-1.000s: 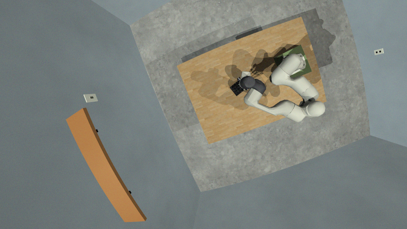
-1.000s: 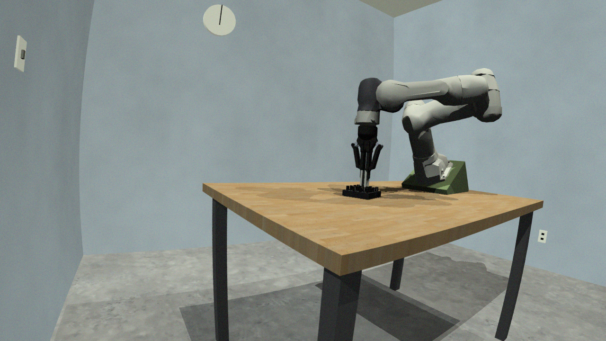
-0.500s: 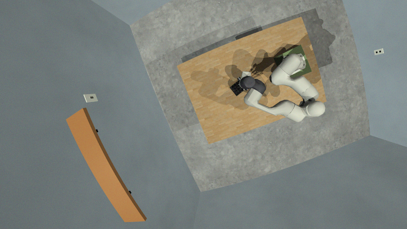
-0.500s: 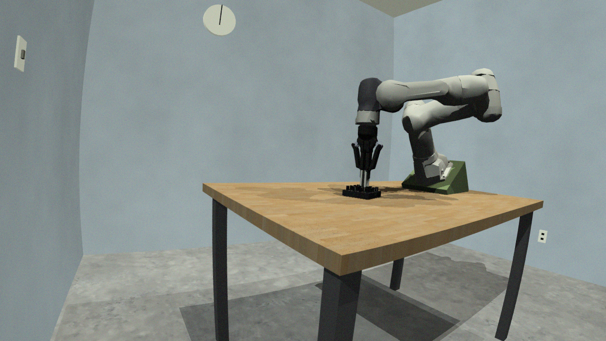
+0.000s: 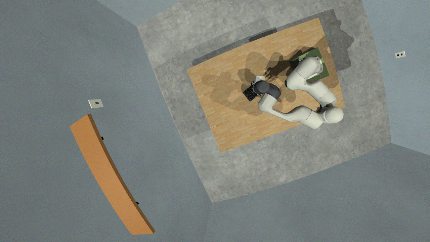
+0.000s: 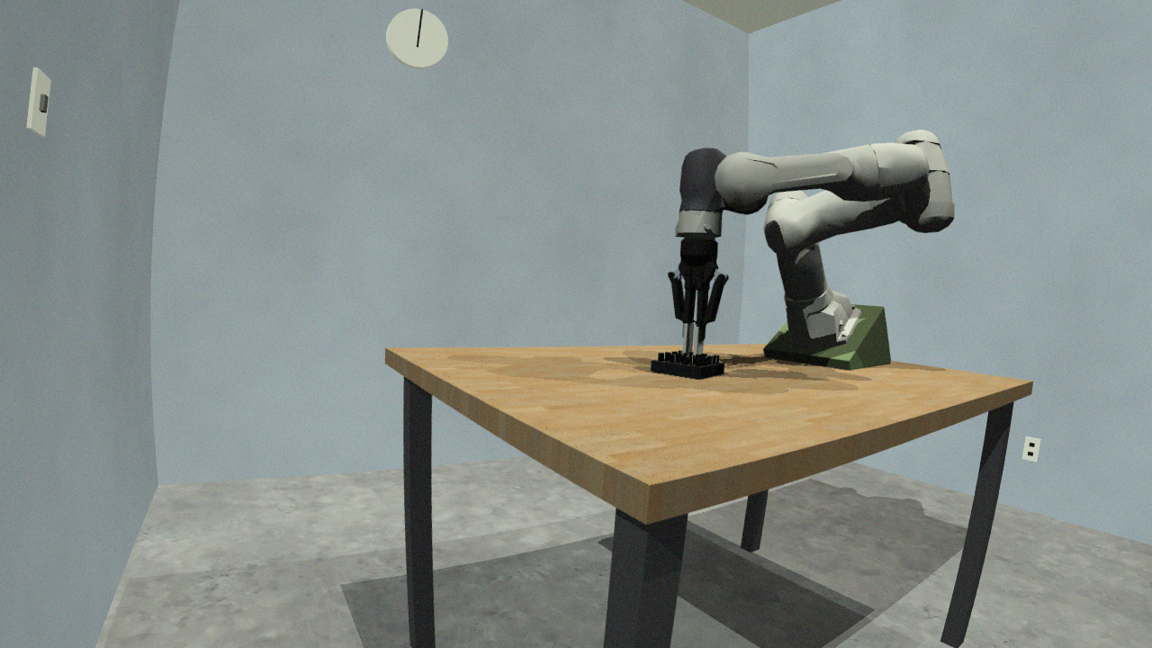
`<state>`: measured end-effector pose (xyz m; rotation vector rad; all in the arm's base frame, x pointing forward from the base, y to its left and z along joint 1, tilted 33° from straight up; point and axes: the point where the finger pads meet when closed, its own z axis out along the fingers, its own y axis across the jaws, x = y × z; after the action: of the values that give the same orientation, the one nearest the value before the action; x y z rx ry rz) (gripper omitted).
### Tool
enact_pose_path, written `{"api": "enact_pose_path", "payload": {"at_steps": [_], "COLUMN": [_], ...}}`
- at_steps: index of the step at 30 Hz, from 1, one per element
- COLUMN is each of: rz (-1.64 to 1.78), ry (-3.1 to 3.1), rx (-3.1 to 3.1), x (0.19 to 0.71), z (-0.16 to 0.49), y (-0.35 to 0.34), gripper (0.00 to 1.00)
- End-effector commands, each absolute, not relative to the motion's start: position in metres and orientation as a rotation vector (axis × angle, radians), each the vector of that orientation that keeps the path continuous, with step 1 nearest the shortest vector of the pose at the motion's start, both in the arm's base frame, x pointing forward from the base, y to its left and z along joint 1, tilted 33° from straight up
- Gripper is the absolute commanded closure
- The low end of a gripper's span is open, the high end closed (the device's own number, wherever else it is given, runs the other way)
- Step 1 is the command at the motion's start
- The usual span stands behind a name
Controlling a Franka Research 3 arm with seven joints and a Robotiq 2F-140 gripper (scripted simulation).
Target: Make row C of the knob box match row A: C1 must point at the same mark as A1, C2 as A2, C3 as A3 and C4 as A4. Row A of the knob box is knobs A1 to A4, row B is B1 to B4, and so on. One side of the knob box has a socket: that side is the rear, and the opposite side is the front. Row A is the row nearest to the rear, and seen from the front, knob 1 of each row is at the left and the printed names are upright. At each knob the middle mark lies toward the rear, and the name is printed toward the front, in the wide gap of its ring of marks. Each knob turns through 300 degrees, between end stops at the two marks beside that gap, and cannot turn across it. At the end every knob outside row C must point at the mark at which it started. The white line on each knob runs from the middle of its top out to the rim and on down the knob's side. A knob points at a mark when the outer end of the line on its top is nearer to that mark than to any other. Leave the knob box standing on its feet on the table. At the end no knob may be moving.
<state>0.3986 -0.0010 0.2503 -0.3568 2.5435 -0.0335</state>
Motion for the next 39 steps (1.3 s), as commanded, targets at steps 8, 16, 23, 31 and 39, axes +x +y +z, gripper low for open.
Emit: {"api": "enact_pose_path", "payload": {"at_steps": [8,16,23,31,39], "rz": [-0.034,-0.034,-0.034,-0.034,-0.034], "ry": [2.544,2.544,2.544,2.544,2.544], "rx": [-0.347,-0.347,-0.347,-0.347,-0.347], "x": [0.399,0.396,0.389,0.379,0.378], "z": [0.25,0.255,0.266,0.281,0.282], "y": [-0.002,-0.002,-0.003,-0.004,-0.004], "gripper": [0.88,0.88,0.88,0.88,0.88]}}
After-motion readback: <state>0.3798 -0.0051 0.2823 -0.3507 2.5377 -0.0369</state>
